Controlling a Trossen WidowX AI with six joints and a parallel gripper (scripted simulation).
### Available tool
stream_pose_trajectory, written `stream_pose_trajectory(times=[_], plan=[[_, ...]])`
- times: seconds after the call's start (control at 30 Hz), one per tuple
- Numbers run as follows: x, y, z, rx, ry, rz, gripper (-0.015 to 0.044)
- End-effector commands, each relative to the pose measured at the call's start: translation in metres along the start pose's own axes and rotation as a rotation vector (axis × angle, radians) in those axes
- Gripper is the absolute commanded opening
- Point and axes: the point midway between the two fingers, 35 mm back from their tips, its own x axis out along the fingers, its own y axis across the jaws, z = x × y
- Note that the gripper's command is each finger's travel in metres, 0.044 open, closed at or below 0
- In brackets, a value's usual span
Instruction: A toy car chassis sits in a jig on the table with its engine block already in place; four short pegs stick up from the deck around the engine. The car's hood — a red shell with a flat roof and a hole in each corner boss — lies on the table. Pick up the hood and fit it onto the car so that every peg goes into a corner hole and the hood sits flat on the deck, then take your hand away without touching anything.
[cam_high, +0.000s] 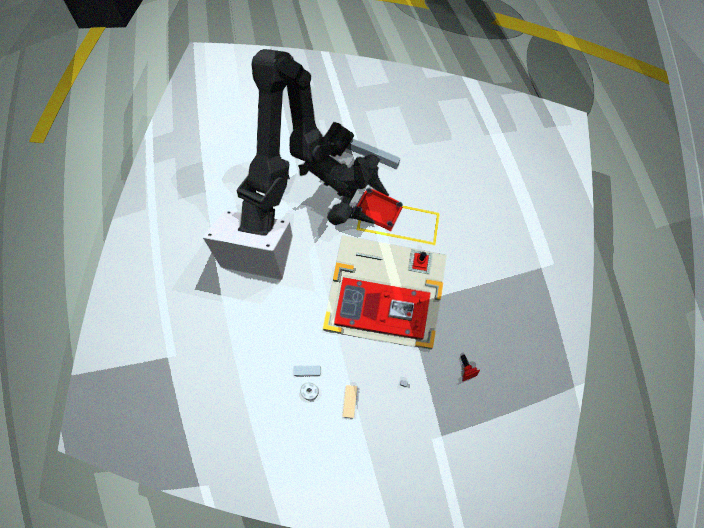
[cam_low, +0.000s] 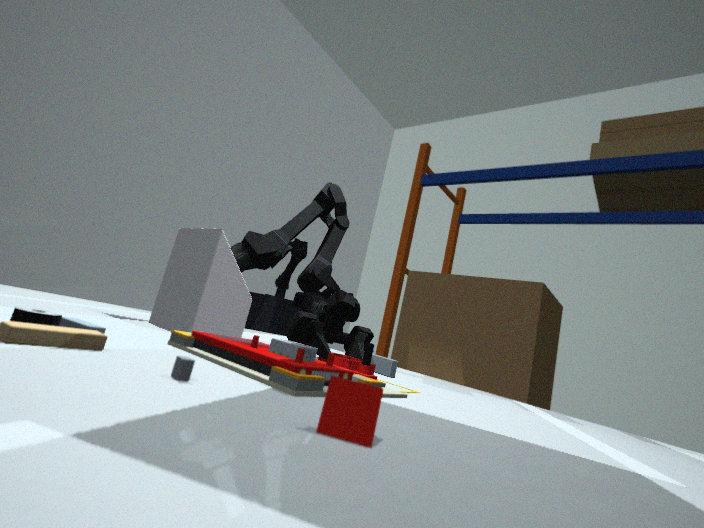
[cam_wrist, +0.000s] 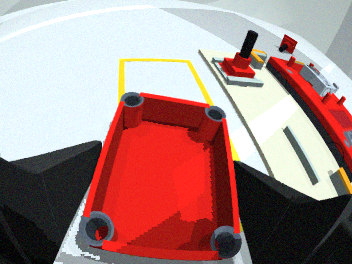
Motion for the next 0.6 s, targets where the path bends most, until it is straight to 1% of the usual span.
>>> stream_pose_trajectory(times=[0.0,0.23,0.57], plan=[[0.0,0.0,0.0,0.0,0.0,0.0,0.0322],[0.0,0.0,0.0,0.0,0.0,0.0,0.0275],[-0.005,0.003,0.012,0.001,0.001,-0.001,0.0012]])
